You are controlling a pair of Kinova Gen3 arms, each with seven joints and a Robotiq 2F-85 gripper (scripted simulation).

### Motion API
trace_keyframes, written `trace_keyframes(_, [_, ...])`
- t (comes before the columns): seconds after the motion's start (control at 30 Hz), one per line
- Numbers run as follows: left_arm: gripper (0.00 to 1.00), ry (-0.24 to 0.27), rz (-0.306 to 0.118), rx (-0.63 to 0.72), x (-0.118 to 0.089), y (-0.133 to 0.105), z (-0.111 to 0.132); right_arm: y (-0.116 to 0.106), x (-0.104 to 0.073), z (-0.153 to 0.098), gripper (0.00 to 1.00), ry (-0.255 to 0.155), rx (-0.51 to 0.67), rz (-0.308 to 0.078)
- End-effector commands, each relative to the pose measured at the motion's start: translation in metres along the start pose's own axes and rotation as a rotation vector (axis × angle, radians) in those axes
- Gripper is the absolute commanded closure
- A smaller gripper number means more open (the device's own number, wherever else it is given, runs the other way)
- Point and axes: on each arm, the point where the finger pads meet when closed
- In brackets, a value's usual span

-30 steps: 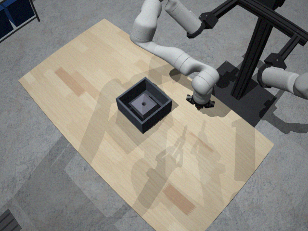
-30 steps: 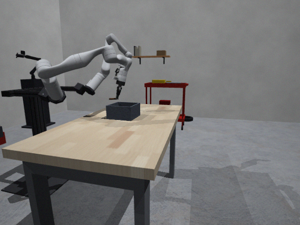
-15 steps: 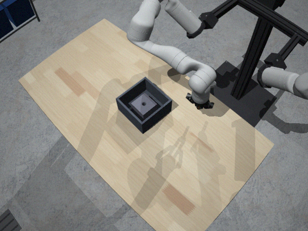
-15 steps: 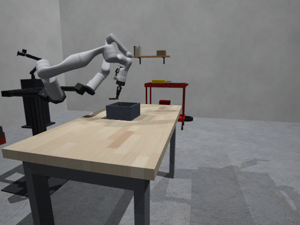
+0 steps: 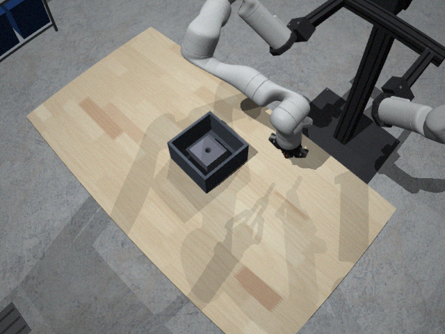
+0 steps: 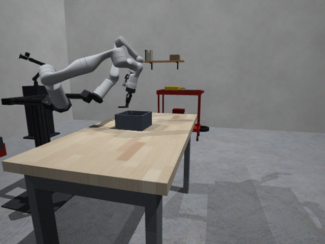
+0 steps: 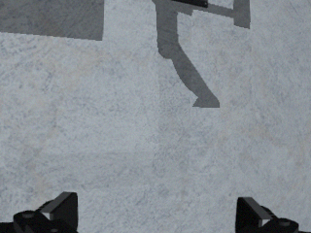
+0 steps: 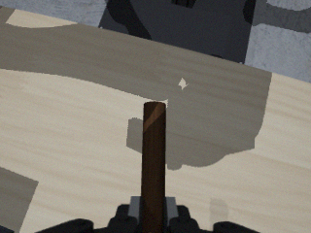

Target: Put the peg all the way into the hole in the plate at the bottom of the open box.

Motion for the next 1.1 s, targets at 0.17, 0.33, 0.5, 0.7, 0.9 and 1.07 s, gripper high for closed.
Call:
trace_keyframes(0.17, [0.002, 0.0, -0.001, -0.001, -0.0003, -0.0003, 0.0003, -0.0001, -0.0016, 0.0004, 0.903, -0.007, 0.02, -0.003])
trace_keyframes(0.33, [0.002, 0.0, -0.001, -0.001, -0.0003, -0.0003, 0.0003, -0.0001, -0.0016, 0.0004, 0.903, -0.009, 0.028, -0.004])
trace_keyframes(0.5, [0.002, 0.0, -0.001, -0.001, -0.0003, -0.0003, 0.0003, -0.0001, -0.0016, 0.0004, 0.903, -0.01, 0.031, -0.004])
trace_keyframes(0.7, [0.002, 0.0, -0.001, -0.001, -0.0003, -0.0003, 0.0003, -0.0001, -0.0016, 0.0004, 0.903, -0.01, 0.032, -0.004])
trace_keyframes(0.9, [0.002, 0.0, -0.001, -0.001, -0.0003, -0.0003, 0.0003, -0.0001, -0.0016, 0.0004, 0.903, -0.01, 0.032, -0.004])
trace_keyframes(1.07, [0.002, 0.0, -0.001, -0.001, -0.0003, -0.0003, 0.0003, -0.0001, -0.0015, 0.0004, 0.903, -0.009, 0.032, -0.007])
Point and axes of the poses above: on each arm, the point where the finger pads meet when closed, its own x axis out along the fingers, its own z axis across the jaws, y = z × x, and after that the axes turned 12 degrees about -x, right-handed
